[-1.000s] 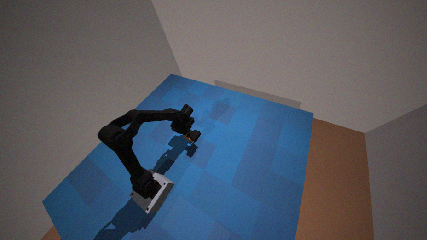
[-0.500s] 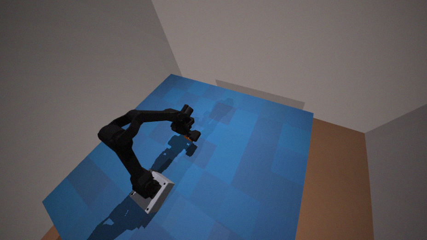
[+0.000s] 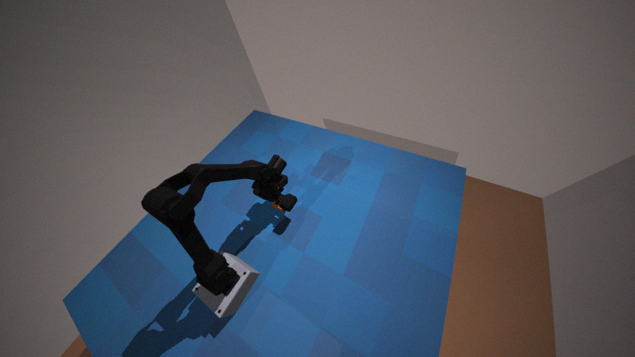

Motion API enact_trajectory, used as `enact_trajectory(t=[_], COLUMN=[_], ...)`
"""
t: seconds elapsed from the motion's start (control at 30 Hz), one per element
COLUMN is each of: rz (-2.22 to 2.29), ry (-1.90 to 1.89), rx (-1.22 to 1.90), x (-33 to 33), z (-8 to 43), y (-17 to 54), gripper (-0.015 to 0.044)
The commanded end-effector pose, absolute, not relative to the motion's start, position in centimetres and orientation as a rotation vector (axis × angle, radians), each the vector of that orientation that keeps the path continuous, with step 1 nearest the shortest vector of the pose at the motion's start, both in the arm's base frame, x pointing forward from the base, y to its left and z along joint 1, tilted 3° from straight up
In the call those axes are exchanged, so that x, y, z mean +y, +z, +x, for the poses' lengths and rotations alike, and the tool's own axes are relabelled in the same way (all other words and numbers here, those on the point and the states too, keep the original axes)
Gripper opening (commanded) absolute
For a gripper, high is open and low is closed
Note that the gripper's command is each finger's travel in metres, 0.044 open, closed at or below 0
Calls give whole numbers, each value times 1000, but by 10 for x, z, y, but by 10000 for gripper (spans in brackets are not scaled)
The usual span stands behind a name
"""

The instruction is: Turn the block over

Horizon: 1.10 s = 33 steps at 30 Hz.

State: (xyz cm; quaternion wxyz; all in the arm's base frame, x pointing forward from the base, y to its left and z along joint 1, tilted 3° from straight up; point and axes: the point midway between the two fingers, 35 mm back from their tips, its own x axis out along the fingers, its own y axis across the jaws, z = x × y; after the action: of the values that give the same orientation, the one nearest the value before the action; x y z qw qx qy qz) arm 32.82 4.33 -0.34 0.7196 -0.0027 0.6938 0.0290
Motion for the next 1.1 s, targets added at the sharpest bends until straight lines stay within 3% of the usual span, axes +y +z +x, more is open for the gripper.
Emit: enact_trajectory(t=[0.0, 1.07], rz=[-3, 6], ry=[63, 59], rx=[1506, 1062], x=[43, 44], z=[334, 333], y=[16, 6], gripper=[0, 0])
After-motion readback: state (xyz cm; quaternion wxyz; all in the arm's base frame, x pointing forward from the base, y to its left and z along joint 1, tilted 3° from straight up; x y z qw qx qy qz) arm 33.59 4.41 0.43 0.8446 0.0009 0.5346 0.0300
